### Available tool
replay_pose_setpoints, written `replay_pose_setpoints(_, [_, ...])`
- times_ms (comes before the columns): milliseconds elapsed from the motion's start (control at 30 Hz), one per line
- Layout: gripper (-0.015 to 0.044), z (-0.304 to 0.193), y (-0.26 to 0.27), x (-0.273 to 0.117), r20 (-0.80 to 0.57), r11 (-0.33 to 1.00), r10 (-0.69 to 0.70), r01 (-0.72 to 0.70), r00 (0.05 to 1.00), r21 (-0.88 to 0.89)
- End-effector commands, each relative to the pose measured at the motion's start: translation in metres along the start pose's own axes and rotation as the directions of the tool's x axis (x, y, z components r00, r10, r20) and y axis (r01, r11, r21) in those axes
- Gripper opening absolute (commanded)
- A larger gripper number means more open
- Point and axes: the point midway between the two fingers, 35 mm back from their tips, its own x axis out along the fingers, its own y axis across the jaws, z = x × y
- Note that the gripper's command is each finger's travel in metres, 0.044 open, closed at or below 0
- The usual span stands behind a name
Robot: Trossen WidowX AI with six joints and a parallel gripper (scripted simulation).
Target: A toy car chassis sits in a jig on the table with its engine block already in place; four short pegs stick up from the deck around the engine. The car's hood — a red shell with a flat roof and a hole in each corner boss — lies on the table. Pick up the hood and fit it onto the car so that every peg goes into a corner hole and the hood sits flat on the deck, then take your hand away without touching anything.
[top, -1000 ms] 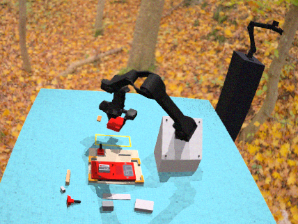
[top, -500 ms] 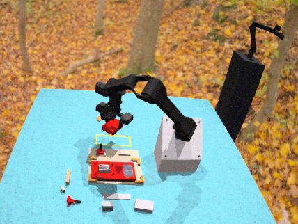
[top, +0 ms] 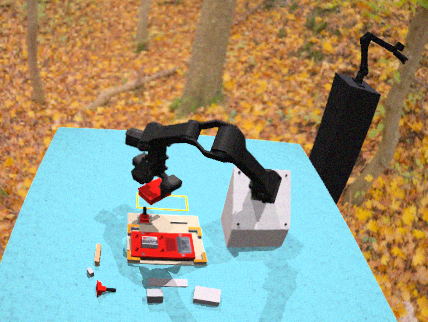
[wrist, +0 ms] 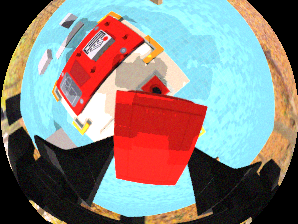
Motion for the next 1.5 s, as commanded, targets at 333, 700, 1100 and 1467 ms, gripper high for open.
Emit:
replay_pose_setpoints(333, [0.0000, 0.050, 0.037, -0.006, 0.017, 0.965, -0.002, -0.003, 1.000, 0.264])
replay_pose_setpoints(700, [0.0000, 0.084, 0.070, -0.007, 0.029, 0.891, 0.007, -0.020, 1.000, 0.454])
replay_pose_setpoints(1100, [0.0000, 0.115, 0.113, -0.009, 0.044, 0.780, 0.025, -0.047, 0.999, 0.624])
replay_pose_setpoints(1467, [0.0000, 0.116, 0.114, 0.002, 0.044, 0.775, 0.026, -0.049, 0.999, 0.630])
